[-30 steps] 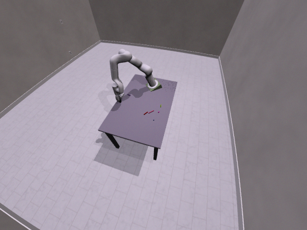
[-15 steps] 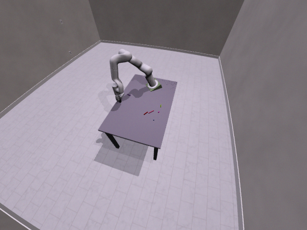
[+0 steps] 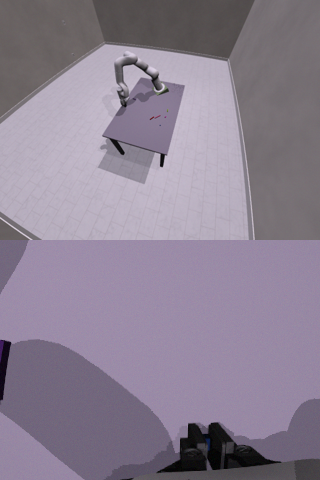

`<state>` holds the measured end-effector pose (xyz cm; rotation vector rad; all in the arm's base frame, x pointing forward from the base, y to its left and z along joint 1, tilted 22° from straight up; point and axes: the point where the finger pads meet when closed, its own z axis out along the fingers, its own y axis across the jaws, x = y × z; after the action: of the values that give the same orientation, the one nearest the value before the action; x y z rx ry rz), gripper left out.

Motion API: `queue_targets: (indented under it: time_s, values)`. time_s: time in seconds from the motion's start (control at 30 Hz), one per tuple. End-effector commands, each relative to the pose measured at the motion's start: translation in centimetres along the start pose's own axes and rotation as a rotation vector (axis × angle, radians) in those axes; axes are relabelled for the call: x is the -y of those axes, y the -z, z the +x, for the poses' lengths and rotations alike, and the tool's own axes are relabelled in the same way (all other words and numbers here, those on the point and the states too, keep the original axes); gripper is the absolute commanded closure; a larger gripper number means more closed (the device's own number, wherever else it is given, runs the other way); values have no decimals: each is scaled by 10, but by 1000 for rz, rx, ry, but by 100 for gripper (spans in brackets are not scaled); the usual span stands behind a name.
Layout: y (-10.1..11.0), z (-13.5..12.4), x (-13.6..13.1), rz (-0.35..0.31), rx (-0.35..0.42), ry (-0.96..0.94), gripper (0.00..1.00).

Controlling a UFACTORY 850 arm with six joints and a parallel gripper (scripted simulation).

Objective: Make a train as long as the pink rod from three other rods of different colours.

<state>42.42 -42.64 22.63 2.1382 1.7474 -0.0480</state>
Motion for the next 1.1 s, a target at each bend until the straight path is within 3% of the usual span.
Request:
queue_targets:
  time_s: [0.0,1.07]
  values:
    - [1,0,-1,-2,1,0,96]
    - [-12,0,-1,-2,1,0,96]
